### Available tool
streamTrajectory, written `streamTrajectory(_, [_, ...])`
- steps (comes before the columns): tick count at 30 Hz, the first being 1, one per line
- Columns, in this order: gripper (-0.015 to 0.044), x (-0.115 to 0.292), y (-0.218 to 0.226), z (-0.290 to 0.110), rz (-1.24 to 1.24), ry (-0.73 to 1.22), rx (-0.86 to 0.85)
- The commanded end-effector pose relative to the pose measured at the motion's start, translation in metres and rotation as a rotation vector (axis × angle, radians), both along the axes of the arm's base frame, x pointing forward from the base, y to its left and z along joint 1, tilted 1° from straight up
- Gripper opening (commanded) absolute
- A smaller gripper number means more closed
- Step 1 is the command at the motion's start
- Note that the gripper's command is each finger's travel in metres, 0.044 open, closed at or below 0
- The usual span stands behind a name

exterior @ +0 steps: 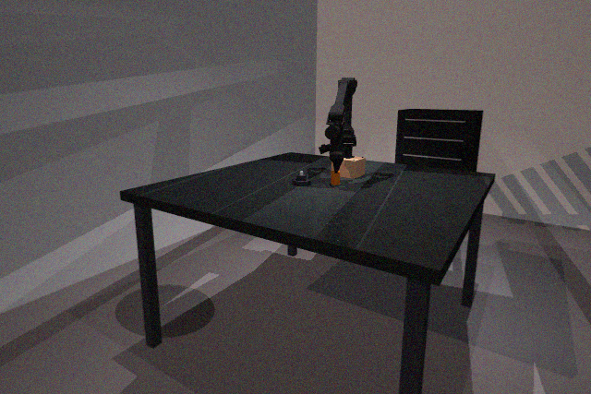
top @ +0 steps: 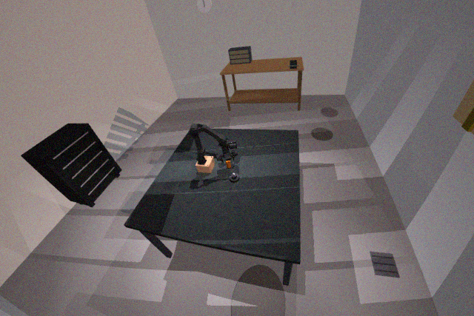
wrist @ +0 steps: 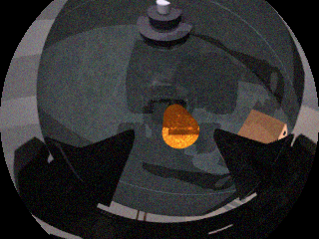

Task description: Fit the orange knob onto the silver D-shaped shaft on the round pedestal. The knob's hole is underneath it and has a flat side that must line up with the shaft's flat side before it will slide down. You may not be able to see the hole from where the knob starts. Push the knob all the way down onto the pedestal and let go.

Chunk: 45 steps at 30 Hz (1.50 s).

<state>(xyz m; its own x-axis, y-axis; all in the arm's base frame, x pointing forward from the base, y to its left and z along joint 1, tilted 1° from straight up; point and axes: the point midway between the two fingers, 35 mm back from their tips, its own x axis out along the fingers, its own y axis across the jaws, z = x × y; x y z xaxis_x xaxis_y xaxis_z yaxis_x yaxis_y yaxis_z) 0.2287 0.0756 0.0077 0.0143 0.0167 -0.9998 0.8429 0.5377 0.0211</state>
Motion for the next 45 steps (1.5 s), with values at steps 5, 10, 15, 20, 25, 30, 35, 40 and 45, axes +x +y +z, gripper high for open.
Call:
streamTrajectory(5, [0.0440,-0.002,-0.001,-0.015,-0.007,0.007,-0.007])
streamTrajectory(10, [0.0440,-0.002,-0.001,-0.023,-0.007,0.007,-0.007])
streamTrajectory(15, [0.0440,-0.002,-0.002,-0.031,-0.007,0.007,-0.007])
streamTrajectory(20, [0.0440,-0.003,-0.002,-0.039,-0.007,0.007,-0.007])
streamTrajectory(25, [0.0440,-0.004,-0.002,-0.048,-0.006,0.008,-0.007])
streamTrajectory(30, [0.0440,-0.005,-0.002,-0.053,-0.006,0.008,-0.007])
streamTrajectory(35, [0.0309,-0.005,-0.002,-0.053,-0.006,0.008,-0.007])
streamTrajectory(40, [0.0178,-0.005,-0.002,-0.053,-0.006,0.008,-0.007])
streamTrajectory(45, [0.0144,-0.005,-0.002,-0.053,-0.006,0.008,-0.007])
